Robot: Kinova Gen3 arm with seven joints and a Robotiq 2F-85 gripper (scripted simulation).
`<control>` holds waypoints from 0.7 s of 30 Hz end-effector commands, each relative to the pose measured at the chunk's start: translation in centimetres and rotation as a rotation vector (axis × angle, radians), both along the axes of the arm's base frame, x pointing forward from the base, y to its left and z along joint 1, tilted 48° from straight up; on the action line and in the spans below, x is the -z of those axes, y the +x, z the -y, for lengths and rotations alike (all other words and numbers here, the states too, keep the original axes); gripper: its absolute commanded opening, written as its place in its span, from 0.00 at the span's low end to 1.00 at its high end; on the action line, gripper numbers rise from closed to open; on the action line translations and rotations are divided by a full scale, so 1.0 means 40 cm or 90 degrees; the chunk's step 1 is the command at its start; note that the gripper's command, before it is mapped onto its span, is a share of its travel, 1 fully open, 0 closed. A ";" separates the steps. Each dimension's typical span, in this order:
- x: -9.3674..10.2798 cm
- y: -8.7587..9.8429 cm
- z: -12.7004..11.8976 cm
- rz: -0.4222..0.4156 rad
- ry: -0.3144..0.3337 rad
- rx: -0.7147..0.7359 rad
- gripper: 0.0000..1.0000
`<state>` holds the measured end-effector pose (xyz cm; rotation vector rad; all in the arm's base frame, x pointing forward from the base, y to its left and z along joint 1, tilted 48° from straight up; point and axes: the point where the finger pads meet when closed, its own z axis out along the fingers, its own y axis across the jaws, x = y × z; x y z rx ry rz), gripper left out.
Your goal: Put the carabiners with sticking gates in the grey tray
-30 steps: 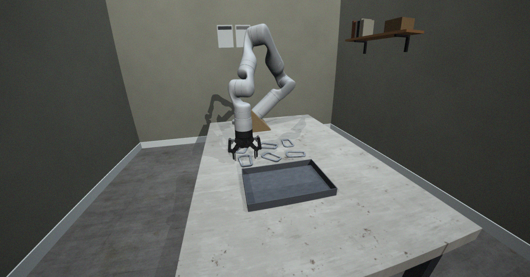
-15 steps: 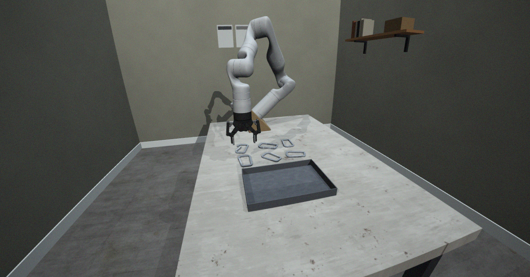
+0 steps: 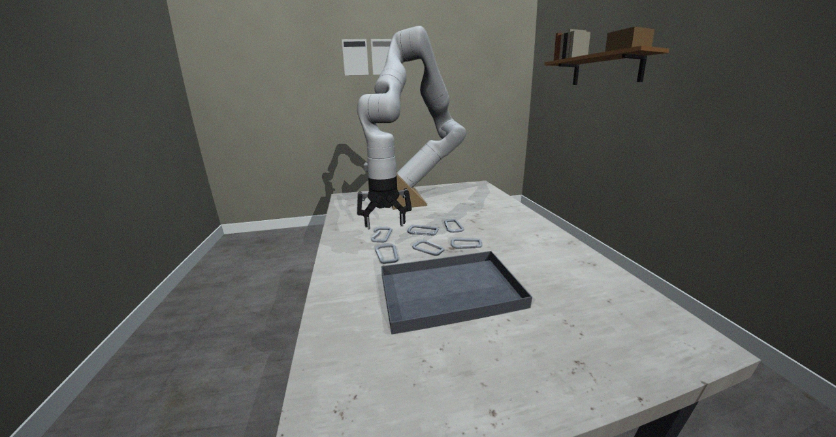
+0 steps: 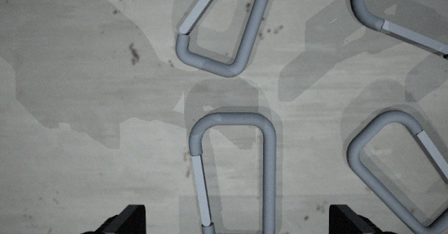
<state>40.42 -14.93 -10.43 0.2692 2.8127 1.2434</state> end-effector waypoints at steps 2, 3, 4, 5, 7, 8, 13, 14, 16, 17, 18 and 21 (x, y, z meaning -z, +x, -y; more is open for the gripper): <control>-0.099 0.047 -0.078 0.058 -0.009 -0.051 1.00; -0.099 0.047 -0.078 0.058 -0.009 -0.051 1.00; -0.099 0.047 -0.078 0.058 -0.009 -0.051 1.00; -0.099 0.047 -0.078 0.058 -0.009 -0.051 1.00; -0.099 0.047 -0.078 0.058 -0.009 -0.051 1.00; -0.099 0.047 -0.078 0.058 -0.009 -0.051 1.00; -0.099 0.047 -0.078 0.058 -0.009 -0.051 1.00; -0.099 0.047 -0.078 0.058 -0.009 -0.051 1.00; -0.099 0.047 -0.078 0.058 -0.009 -0.051 1.00; -0.099 0.047 -0.078 0.058 -0.009 -0.051 1.00; -0.099 0.047 -0.078 0.058 -0.009 -0.051 1.00; -0.197 0.078 -0.164 0.115 -0.016 -0.102 1.00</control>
